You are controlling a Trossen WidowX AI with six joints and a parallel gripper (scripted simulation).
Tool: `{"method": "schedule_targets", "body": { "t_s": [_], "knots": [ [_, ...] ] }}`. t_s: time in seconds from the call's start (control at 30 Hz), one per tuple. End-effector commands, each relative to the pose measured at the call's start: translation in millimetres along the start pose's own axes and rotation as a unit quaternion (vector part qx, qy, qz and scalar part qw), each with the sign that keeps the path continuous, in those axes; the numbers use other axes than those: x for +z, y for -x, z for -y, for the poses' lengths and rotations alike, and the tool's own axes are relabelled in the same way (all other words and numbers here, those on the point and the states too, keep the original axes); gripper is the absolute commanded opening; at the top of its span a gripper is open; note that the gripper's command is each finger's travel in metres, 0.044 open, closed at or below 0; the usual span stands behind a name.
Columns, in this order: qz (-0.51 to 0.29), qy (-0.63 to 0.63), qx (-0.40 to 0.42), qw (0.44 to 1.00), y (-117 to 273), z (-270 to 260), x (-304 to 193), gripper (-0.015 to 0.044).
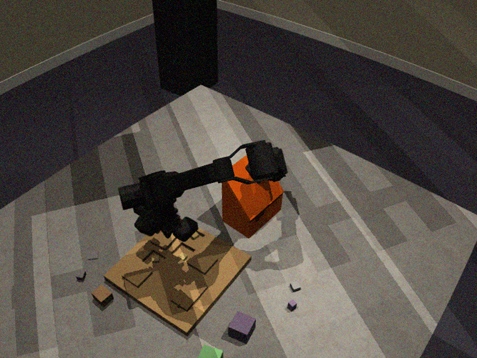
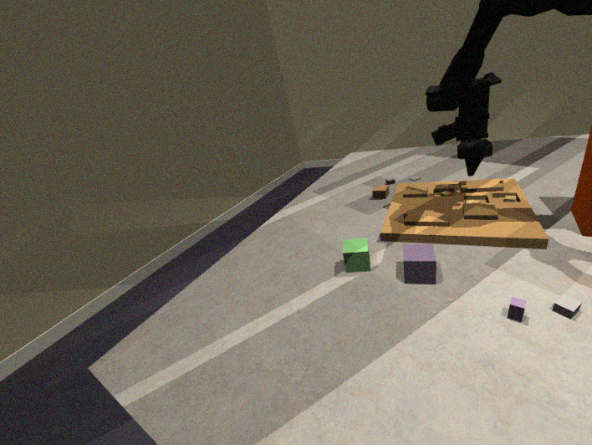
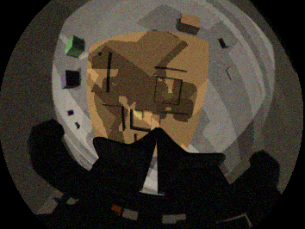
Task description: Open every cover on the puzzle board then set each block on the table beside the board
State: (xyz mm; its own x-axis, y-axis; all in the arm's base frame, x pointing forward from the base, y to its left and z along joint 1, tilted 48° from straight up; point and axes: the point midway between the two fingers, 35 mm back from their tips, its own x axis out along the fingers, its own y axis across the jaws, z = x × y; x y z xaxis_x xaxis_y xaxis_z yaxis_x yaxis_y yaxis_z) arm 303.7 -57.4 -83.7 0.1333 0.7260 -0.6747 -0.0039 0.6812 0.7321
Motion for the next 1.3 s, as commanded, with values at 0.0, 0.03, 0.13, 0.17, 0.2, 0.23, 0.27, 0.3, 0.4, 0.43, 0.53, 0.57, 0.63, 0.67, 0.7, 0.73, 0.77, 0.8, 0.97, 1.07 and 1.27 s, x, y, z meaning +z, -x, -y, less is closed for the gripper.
{"method": "schedule_targets", "body": {
  "t_s": [0.0, 0.03, 0.13, 0.17, 0.2, 0.23, 0.27, 0.3, 0.4, 0.43, 0.53, 0.57, 0.63, 0.67, 0.7, 0.73, 0.77, 0.8, 0.97, 1.07, 1.27],
  "knots": [
    [0.0, 0.003, -0.003, 1.0, 1.1, -13.7, 9.5, 0.0],
    [0.0, 0.003, -0.004, 1.0, 1.7, -18.1, 12.3, 0.0],
    [0.0, 0.003, -0.006, 1.0, 3.3, -31.8, 20.4, 0.0],
    [0.0, 0.003, -0.006, 1.0, 3.8, -36.5, 23.0, 0.0],
    [0.0, 0.003, -0.007, 1.0, 4.2, -41.2, 25.5, 0.0],
    [0.001, 0.003, -0.008, 1.0, 4.7, -46.1, 27.9, 0.0],
    [0.001, 0.003, -0.008, 1.0, 5.1, -51.0, 30.3, 0.0],
    [0.001, 0.004, -0.008, 1.0, 5.5, -56.0, 32.6, 0.0],
    [0.002, 0.004, -0.009, 1.0, 6.7, -71.2, 38.9, 0.0],
    [0.002, 0.004, -0.009, 1.0, 7.0, -76.5, 40.8, 0.0],
    [0.002, 0.005, -0.009, 1.0, 8.0, -92.5, 46.2, 0.0],
    [0.003, 0.005, -0.009, 1.0, 8.3, -97.9, 47.7, 0.0],
    [0.003, 0.006, -0.008, 1.0, 8.9, -108.9, 50.7, 0.0],
    [0.003, 0.006, -0.008, 1.0, 9.2, -114.5, 52.0, 0.0],
    [0.003, 0.006, -0.008, 1.0, 9.4, -120.1, 53.2, 0.0],
    [0.004, 0.006, -0.007, 1.0, 9.7, -125.8, 54.4, 0.0],
    [0.004, 0.007, -0.007, 1.0, 10.0, -131.5, 55.4, 0.0],
    [0.004, 0.007, -0.006, 1.0, 10.2, -137.2, 56.3, 0.0],
    [0.004, 0.008, -0.002, 1.0, 11.6, -166.4, 59.6, 0.0],
    [0.005, 0.009, 0.0, 1.0, 12.2, -180.2, 60.2, 0.0],
    [0.005, 0.009, 0.0, 1.0, 12.3, -181.2, 60.2, 0.0]
  ]
}}
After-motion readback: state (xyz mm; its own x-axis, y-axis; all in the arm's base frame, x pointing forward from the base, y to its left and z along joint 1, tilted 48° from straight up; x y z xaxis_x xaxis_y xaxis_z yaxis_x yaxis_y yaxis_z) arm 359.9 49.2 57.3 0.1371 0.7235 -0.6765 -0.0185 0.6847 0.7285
